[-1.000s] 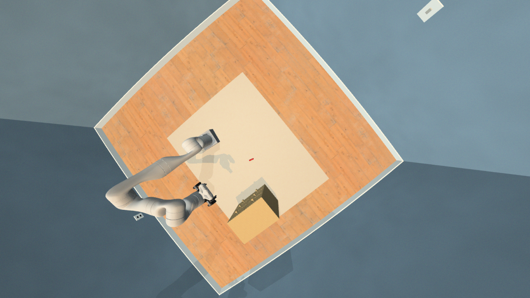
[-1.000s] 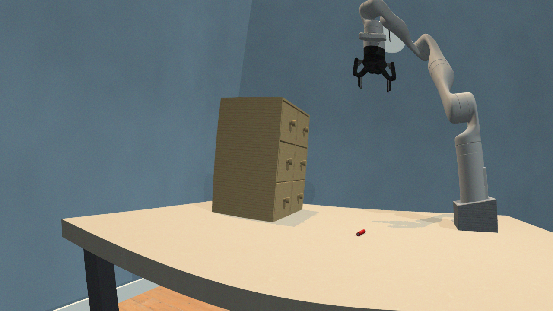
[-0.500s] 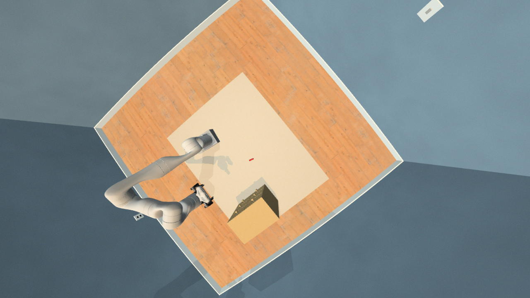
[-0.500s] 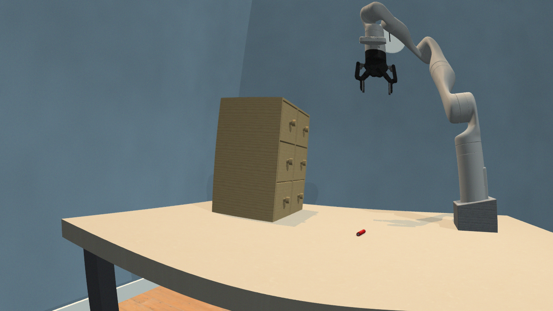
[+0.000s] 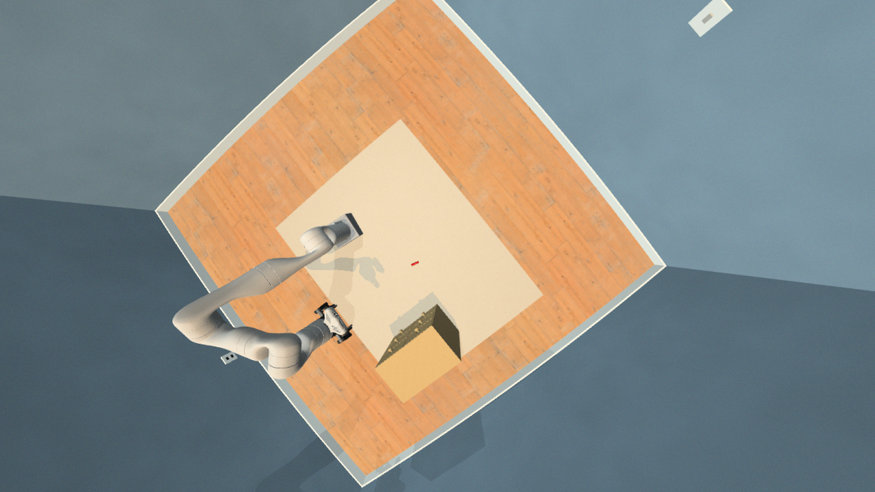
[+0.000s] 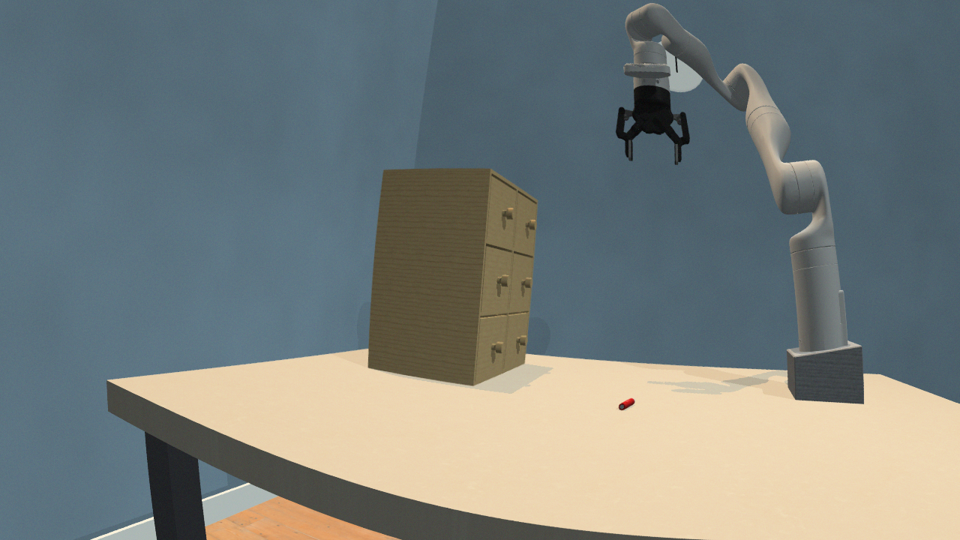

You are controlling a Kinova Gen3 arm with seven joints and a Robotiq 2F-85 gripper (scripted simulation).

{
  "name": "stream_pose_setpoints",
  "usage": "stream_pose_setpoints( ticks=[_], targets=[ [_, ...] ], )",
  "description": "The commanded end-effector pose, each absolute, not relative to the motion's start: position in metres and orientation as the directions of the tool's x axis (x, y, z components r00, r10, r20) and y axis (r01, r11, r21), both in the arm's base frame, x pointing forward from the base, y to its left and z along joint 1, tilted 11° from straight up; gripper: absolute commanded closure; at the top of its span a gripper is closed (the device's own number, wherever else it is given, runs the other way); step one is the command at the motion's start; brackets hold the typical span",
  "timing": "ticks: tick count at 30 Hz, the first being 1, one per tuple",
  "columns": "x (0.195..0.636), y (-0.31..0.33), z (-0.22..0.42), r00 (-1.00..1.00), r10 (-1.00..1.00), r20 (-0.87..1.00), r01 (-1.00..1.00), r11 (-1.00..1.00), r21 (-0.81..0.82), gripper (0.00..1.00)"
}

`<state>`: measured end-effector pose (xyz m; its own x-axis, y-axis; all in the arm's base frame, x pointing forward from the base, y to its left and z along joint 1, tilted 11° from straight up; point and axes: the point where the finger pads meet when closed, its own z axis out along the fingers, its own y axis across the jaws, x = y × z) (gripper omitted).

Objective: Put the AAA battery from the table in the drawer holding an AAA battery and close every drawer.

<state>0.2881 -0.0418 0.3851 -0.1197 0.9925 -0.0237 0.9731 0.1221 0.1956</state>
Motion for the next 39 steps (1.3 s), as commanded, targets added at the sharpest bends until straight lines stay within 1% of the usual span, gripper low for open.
stream_pose_setpoints(
  ticks=[1, 11, 22, 29, 37, 39],
  targets=[
    [0.288, -0.046, 0.384, -0.116, 0.993, -0.031, 0.974, 0.119, 0.194, 0.0],
    [0.289, -0.049, 0.382, -0.099, 0.995, -0.029, 0.976, 0.103, 0.194, 0.0],
    [0.294, -0.062, 0.374, -0.017, 1.0, -0.014, 0.981, 0.019, 0.195, 0.0],
    [0.302, -0.08, 0.362, 0.108, 0.994, 0.011, 0.975, -0.108, 0.195, 0.0],
    [0.315, -0.111, 0.343, 0.303, 0.952, 0.051, 0.933, -0.307, 0.188, 0.0],
    [0.315, -0.111, 0.343, 0.303, 0.952, 0.051, 0.933, -0.307, 0.188, 0.0]
  ],
)
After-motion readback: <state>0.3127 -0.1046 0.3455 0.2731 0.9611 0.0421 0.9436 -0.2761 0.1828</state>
